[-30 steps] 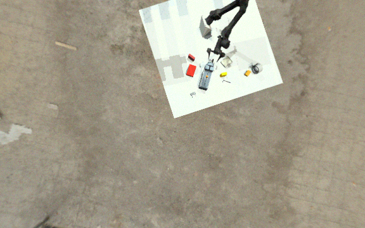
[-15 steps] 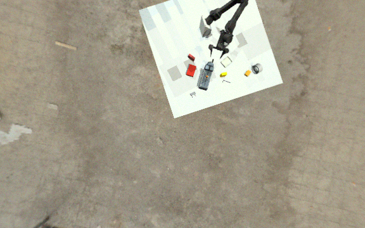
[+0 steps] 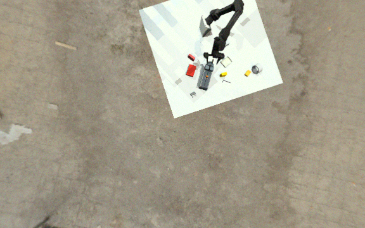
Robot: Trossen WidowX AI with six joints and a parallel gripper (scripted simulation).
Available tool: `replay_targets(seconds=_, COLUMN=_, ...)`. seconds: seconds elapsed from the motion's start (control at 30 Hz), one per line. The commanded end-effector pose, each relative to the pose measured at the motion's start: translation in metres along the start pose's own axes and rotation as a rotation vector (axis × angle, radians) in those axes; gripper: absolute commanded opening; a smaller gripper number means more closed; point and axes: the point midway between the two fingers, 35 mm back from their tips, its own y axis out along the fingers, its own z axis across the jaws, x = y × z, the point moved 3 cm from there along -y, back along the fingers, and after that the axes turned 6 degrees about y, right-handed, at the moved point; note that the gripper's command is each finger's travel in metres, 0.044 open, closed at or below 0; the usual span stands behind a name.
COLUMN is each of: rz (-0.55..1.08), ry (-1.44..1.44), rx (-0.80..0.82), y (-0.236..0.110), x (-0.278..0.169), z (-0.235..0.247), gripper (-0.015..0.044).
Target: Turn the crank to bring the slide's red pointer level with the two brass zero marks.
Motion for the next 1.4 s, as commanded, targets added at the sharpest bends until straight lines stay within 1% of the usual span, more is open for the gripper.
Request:
replay_targets(seconds=0.0, rz=0.013, ry=-0.043, rx=0.044, y=0.011, x=0.014, z=-0.011, gripper=0.0440)
replay_targets(seconds=0.17, rz=0.023, ry=-0.090, rx=0.095, y=0.025, x=0.027, z=-0.026, gripper=0.0440)
replay_targets(seconds=0.27, rz=0.024, ry=-0.095, rx=0.101, y=0.027, x=0.028, z=-0.028, gripper=0.0440)
replay_targets(seconds=0.53, rz=0.024, ry=-0.096, rx=0.104, y=0.068, x=-0.006, z=-0.031, gripper=0.0440)
replay_targets(seconds=1.2, rz=0.024, ry=-0.096, rx=0.104, y=0.069, x=-0.007, z=-0.031, gripper=0.0440)
replay_targets(seconds=1.27, rz=0.024, ry=-0.097, rx=0.105, y=0.065, x=-0.003, z=-0.031, gripper=0.0440)
replay_targets(seconds=1.37, rz=0.024, ry=-0.100, rx=0.106, y=0.049, x=0.012, z=-0.029, gripper=0.0440)
